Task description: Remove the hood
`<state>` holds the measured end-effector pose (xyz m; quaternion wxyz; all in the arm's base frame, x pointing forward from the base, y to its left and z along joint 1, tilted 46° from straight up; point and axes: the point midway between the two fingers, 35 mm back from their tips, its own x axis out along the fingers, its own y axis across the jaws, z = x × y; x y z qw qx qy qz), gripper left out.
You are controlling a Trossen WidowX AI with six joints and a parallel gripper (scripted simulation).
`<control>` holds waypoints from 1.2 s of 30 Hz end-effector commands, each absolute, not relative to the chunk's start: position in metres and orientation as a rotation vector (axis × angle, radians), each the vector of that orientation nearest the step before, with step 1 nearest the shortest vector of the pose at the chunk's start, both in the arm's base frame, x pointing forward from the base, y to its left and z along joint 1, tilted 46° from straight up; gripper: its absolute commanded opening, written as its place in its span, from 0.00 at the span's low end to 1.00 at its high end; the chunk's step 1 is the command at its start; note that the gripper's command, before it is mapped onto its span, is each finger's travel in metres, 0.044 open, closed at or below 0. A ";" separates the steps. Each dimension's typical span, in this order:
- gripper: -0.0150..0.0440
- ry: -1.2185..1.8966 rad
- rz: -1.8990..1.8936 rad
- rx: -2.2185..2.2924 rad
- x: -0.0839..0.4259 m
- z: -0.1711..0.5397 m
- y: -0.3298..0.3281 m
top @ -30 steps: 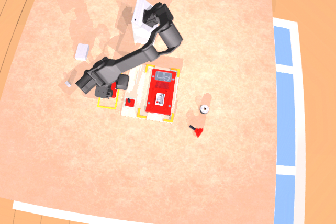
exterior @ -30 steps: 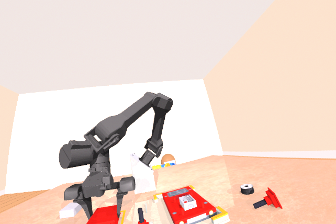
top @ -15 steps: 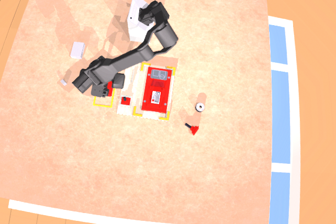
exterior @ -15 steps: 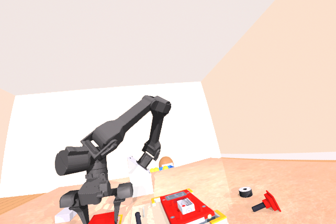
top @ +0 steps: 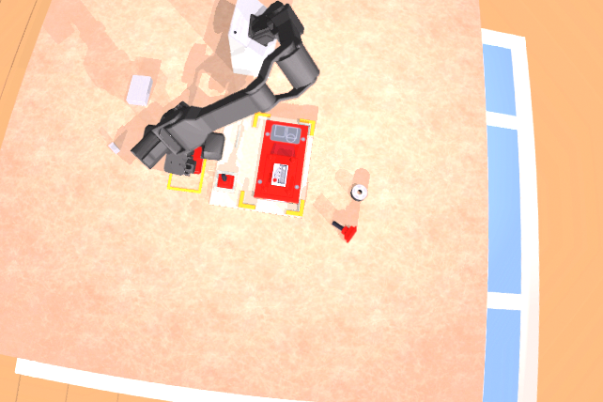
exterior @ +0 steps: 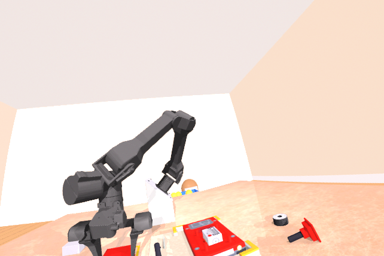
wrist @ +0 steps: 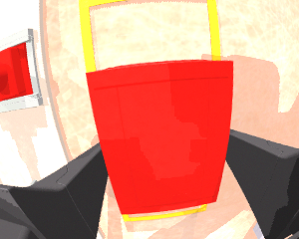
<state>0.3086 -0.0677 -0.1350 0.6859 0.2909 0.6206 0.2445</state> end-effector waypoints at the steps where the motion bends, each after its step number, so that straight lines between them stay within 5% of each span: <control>1: 0.25 1.390 0.548 0.663 0.308 -0.136 -0.066; 18: 1.00 1.390 0.548 0.652 0.309 -0.134 -0.069; 36: 1.00 1.392 0.555 0.658 0.301 -0.085 -0.120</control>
